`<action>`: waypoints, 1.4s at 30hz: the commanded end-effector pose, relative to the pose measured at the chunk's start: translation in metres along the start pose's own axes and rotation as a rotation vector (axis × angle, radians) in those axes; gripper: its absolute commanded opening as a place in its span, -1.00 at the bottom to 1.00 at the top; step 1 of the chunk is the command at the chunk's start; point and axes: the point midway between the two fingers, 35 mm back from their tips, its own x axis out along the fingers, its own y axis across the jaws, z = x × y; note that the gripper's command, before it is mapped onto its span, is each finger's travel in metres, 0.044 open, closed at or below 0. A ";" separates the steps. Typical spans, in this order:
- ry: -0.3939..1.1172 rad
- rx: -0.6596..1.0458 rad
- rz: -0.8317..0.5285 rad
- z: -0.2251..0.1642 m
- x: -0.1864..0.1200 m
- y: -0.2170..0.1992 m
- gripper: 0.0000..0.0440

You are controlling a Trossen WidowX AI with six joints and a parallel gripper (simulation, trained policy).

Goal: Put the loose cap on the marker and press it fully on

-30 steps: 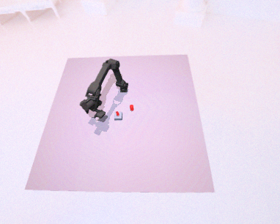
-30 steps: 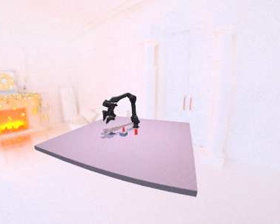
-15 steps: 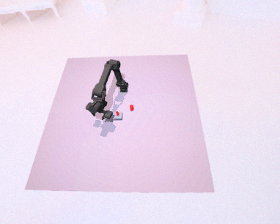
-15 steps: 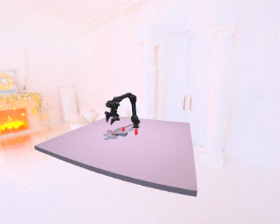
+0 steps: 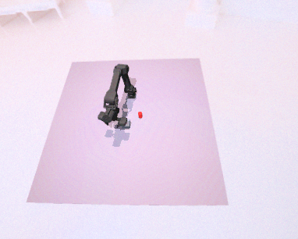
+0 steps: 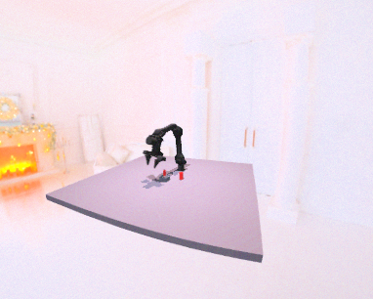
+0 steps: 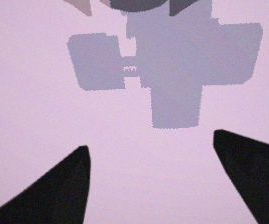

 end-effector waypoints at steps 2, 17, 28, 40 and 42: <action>-0.019 -0.035 -0.032 0.004 -0.002 -0.016 0.47; -0.087 -0.140 -0.107 0.024 -0.008 -0.057 0.49; -0.148 -0.205 -0.151 0.045 -0.011 -0.079 0.50; -0.214 -0.269 -0.194 0.068 -0.015 -0.100 0.50; -0.224 -0.279 -0.200 0.072 -0.015 -0.103 0.50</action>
